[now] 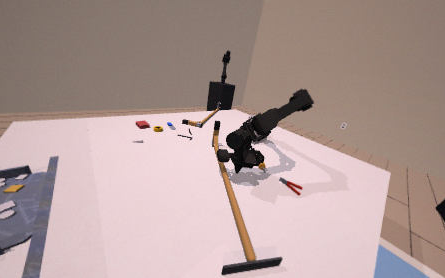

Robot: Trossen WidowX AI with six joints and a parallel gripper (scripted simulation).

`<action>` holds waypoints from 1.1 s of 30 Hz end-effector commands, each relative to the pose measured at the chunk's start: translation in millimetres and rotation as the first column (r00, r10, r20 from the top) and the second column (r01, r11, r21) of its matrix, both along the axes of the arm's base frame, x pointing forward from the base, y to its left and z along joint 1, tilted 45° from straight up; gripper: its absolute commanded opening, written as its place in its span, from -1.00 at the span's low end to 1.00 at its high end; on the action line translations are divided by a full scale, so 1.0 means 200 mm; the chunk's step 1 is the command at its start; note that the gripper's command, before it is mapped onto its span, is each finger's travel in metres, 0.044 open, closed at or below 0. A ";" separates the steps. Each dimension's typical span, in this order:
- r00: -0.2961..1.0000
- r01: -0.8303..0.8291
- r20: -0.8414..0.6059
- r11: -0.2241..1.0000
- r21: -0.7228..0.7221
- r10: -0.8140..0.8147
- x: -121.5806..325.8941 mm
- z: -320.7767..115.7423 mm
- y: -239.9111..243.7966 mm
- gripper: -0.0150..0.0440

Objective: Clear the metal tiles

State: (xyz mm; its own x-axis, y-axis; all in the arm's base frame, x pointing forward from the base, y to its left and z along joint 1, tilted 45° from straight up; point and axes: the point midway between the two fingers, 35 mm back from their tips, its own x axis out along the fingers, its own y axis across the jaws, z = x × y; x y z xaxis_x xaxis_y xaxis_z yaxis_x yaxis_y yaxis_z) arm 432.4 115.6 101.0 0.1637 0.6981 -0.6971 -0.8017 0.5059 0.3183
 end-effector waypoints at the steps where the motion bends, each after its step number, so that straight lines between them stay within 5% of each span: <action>1: 1.000 0.003 -0.001 1.000 -0.004 -0.003 0.02 0.00 -0.01 -0.49; 33: 1.000 0.002 0.000 1.000 -0.006 -0.002 0.17 -0.03 -0.08 -0.49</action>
State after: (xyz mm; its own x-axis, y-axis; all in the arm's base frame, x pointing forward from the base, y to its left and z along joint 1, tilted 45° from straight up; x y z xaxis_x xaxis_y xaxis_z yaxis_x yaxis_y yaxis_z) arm 462.0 101.8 94.8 0.1648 0.6927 -0.7021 -0.7971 0.5128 0.3188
